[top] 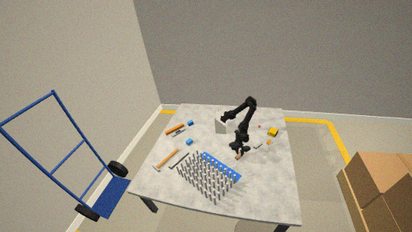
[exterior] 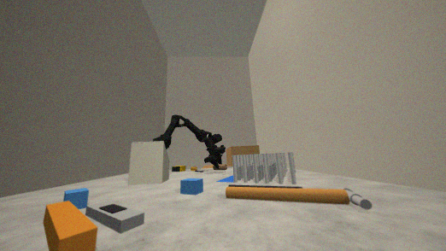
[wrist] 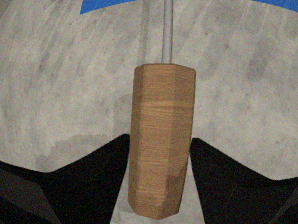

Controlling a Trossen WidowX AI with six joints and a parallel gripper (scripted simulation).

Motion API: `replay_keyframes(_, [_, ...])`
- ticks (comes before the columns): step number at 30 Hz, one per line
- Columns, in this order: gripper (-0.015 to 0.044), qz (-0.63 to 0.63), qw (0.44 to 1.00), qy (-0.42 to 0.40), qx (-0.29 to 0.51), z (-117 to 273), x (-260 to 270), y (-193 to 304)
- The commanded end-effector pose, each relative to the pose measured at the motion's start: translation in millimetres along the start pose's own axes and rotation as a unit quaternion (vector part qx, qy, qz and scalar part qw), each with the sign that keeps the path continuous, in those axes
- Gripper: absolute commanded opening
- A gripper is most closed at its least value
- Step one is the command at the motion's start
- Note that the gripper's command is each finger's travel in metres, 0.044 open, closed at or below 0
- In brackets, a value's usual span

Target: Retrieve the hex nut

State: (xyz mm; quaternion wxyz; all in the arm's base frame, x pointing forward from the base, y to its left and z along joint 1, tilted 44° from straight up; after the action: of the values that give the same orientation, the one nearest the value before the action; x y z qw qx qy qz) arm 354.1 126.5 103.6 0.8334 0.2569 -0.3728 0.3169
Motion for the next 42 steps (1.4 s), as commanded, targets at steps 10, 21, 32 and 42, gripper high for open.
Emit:
replay_keyframes(10, [0.0,0.005,1.0,-0.003,-0.001,-2.6,3.1,-11.3])
replay_keyframes(21, [0.0,0.005,1.0,-0.003,-0.001,-4.7,3.2,-18.6])
replay_keyframes(32, [0.0,0.005,1.0,-0.003,-0.002,-6.8,3.3,-25.9])
replay_keyframes(42, [0.0,0.005,1.0,-0.003,-0.002,-8.8,3.3,-32.6])
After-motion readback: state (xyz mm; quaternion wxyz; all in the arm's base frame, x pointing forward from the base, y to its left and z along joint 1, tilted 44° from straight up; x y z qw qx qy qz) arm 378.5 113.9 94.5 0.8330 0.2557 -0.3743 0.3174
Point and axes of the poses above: the point midway between the two fingers, 35 mm back from their tips, its own z axis back along the fingers, its own x axis across the jaws, y = z × x, the point moved 2 cm from there along z, back along the fingers
